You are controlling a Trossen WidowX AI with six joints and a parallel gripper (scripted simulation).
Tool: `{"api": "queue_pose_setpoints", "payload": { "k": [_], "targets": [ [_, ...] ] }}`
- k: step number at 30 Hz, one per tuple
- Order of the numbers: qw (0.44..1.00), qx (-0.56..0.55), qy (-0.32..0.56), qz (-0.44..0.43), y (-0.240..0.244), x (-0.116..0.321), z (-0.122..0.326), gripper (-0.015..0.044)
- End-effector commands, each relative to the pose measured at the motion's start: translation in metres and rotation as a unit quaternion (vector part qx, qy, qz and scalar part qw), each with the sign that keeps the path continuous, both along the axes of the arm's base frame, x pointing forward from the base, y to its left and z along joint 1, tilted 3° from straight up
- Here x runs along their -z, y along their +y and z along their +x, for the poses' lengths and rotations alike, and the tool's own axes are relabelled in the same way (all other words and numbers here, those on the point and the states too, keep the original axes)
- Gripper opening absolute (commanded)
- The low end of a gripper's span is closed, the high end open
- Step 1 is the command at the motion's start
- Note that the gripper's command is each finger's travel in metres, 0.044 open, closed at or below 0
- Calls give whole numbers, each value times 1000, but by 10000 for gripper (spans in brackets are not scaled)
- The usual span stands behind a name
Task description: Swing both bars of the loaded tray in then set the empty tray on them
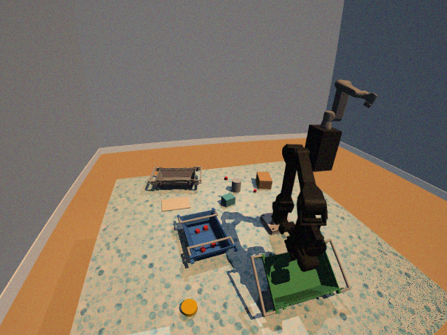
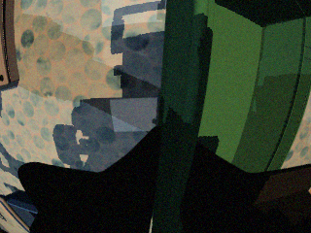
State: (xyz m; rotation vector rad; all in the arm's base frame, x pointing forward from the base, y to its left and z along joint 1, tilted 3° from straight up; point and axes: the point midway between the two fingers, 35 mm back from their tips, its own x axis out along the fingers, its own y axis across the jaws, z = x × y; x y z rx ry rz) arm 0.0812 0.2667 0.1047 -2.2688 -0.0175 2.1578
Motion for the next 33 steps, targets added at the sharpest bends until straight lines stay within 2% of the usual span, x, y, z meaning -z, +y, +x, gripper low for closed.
{"api": "queue_pose_setpoints", "payload": {
  "k": [1, 33],
  "targets": [
    [1000, 2, -4, 14, 5, -11, 1, 0],
    [1000, 2, -4, 16, 44, -107, 10, 0]
  ]
}}
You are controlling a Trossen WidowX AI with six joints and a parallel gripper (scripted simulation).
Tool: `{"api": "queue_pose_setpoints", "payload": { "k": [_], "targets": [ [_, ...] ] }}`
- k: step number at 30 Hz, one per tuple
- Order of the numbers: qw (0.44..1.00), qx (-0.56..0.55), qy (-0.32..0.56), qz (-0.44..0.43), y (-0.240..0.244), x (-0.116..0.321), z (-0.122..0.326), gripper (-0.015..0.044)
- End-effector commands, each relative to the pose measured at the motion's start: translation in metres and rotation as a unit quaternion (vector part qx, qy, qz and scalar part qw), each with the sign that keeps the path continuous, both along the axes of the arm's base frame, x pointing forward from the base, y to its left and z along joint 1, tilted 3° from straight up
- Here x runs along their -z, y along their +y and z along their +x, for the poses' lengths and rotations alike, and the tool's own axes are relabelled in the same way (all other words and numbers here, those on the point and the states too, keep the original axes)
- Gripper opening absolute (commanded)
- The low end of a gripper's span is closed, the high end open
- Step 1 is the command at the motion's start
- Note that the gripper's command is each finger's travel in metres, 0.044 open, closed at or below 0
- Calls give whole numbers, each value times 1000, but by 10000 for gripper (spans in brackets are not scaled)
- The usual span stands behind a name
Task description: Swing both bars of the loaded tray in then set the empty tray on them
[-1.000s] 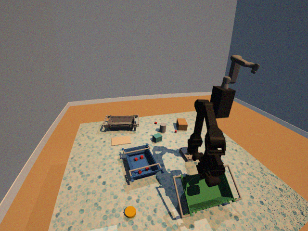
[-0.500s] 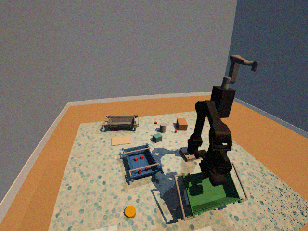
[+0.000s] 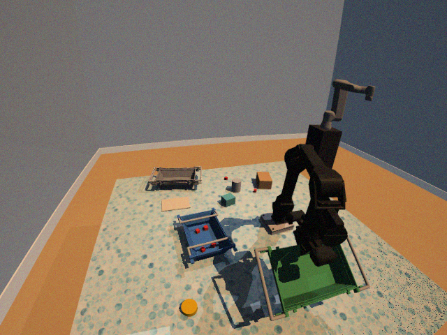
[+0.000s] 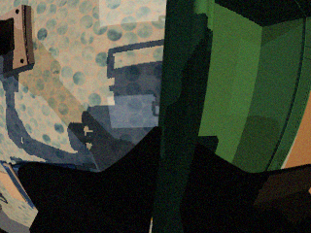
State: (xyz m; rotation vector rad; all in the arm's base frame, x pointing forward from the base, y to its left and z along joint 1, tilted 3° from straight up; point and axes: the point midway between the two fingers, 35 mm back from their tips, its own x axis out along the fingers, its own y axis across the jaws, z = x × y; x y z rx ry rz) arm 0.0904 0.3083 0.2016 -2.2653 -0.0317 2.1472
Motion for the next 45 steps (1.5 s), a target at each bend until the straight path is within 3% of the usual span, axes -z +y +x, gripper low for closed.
{"api": "queue_pose_setpoints", "payload": {
  "k": [1, 26, 45],
  "targets": [
    [1000, 2, -2, 10, 2, -10, 0, 0],
    [1000, 3, -2, 10, 2, -10, 1, 0],
    [992, 126, 1, 14, -25, -11, 64, 0]
  ]
}}
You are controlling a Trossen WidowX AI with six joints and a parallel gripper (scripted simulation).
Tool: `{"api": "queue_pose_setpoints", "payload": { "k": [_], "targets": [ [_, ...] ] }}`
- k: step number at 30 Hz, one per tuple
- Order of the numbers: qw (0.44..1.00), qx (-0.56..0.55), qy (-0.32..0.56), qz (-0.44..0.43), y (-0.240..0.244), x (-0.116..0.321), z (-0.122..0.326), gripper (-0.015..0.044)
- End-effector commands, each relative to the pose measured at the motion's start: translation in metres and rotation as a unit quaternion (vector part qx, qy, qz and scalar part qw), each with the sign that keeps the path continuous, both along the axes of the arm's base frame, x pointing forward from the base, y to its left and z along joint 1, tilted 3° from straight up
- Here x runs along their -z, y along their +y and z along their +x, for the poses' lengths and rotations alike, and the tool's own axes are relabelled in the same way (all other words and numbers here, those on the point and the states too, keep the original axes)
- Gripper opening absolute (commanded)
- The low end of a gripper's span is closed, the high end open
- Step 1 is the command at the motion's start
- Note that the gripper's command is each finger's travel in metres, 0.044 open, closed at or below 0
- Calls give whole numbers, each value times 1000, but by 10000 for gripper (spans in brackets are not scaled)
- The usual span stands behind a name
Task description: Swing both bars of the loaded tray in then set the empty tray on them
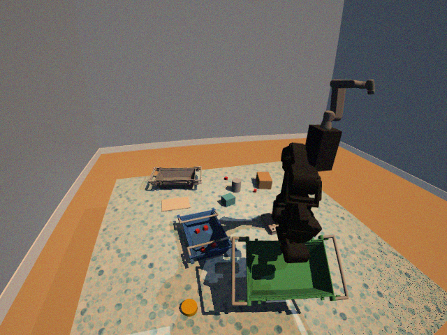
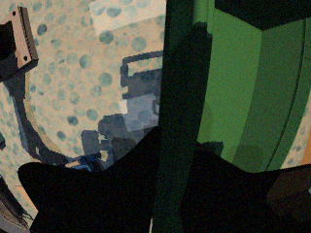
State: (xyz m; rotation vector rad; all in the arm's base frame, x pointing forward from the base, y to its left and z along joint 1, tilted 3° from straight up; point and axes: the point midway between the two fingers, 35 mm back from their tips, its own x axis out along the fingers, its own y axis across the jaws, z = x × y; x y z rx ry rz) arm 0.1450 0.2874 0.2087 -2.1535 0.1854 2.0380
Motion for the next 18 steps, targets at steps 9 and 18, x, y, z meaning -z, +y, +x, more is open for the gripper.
{"api": "queue_pose_setpoints", "payload": {
  "k": [9, 18],
  "targets": [
    [997, 83, 1, 11, -22, -5, 38, 0],
    [990, 143, 2, 14, -43, -5, 65, 0]
  ]
}}
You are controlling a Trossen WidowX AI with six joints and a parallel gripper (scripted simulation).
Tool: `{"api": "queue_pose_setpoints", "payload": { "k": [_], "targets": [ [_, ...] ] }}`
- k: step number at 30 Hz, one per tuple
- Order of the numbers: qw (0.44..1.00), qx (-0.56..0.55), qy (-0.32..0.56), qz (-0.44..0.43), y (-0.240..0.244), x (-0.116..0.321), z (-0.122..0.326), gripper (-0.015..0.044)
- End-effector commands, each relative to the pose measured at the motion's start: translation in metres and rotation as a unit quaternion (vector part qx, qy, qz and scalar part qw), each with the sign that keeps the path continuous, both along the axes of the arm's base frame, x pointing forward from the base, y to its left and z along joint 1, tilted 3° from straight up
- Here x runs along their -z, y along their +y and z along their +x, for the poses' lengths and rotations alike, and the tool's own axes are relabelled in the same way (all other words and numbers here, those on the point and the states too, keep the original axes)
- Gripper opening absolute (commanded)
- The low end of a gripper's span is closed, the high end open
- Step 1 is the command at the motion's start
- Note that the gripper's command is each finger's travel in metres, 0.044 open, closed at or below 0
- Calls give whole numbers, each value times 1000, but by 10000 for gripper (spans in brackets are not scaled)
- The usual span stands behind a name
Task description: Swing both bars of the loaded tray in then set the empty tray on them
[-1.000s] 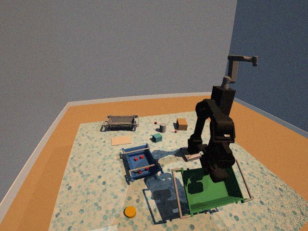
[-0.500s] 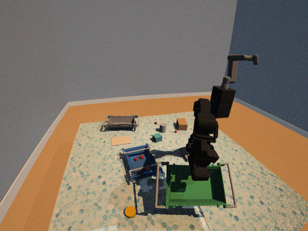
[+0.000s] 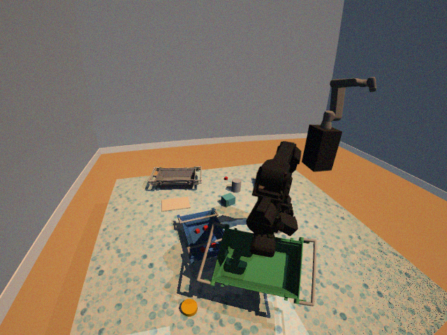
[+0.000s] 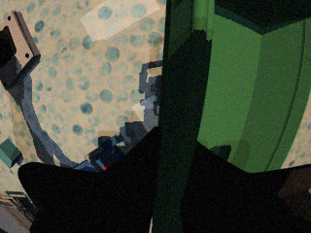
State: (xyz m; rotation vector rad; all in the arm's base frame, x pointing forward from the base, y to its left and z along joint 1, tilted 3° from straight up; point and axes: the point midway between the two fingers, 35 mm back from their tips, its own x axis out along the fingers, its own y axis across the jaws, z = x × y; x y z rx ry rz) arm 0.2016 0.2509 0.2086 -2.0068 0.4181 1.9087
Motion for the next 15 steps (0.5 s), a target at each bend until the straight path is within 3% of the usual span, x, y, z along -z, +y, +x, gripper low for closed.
{"api": "queue_pose_setpoints", "payload": {
  "k": [1, 15],
  "targets": [
    [1000, 29, -4, 10, -9, -5, 11, 0],
    [992, 123, -3, 14, -47, -6, 47, 0]
  ]
}}
